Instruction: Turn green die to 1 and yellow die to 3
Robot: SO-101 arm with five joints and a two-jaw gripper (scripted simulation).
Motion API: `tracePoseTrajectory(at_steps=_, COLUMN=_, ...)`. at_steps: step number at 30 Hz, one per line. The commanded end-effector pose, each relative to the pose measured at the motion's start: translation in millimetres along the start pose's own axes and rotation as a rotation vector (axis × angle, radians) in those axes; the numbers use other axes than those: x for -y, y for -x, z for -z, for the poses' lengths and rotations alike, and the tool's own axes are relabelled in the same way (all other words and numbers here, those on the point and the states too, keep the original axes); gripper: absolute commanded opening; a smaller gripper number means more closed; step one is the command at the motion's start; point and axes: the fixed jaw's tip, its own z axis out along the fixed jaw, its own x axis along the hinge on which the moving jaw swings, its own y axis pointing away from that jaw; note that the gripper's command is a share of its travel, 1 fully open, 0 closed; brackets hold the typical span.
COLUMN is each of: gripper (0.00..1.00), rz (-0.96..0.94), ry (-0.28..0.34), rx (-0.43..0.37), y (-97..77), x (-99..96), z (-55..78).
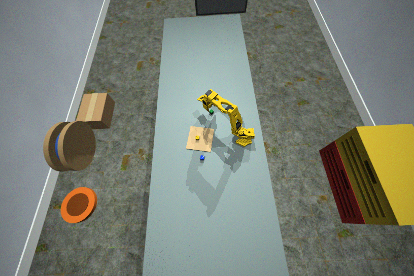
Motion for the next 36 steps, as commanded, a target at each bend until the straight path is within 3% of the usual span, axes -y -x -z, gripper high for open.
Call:
tracePoseTrajectory(at_steps=1, gripper=0.28, rz=0.002, ry=0.005, rx=0.055, y=5.4, x=-2.9, z=10.8)
tracePoseTrajectory(at_steps=14, gripper=0.28, rz=0.002, ry=0.005, rx=0.055, y=7.0, x=-3.1, z=1.6)
tracePoseTrajectory(at_steps=29, gripper=0.28, rz=0.002, ry=0.005, rx=0.055, y=8.5, x=-3.2, z=-24.7)
tracePoseTrajectory(at_steps=36, gripper=0.28, rz=0.002, ry=0.005, rx=0.055, y=8.3, x=-3.2, z=-30.6)
